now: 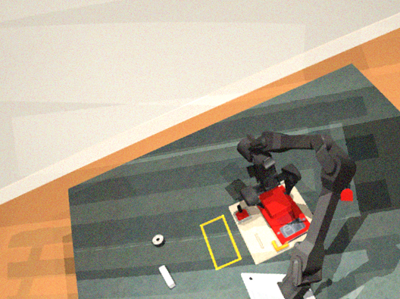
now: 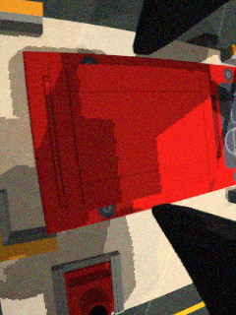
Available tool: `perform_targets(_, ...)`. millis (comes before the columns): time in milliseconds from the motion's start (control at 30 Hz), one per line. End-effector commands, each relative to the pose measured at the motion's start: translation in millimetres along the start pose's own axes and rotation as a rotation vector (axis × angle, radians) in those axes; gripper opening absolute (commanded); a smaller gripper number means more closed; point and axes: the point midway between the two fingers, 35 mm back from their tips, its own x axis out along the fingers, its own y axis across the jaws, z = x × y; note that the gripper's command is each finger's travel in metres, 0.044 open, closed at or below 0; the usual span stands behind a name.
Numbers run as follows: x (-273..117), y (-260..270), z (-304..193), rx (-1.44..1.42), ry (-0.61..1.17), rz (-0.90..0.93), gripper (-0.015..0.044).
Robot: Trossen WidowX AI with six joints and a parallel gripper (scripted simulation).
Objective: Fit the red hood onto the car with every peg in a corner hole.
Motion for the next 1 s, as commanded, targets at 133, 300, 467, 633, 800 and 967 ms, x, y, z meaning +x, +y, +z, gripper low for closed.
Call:
perform_targets(133,-63,3,0,0.001,-0.015,-0.005,0.0440)
perform_targets(300,-64,3,0,0.001,-0.015,-0.006,0.0440)
perform_targets(467,-64,3,0,0.001,-0.015,-0.006,0.0440)
perform_targets(633,-64,3,0,0.001,-0.015,-0.006,0.0440)
perform_targets(800,-64,3,0,0.001,-0.015,-0.006,0.0440)
perform_targets(967,-64,3,0,0.001,-0.015,-0.006,0.0440)
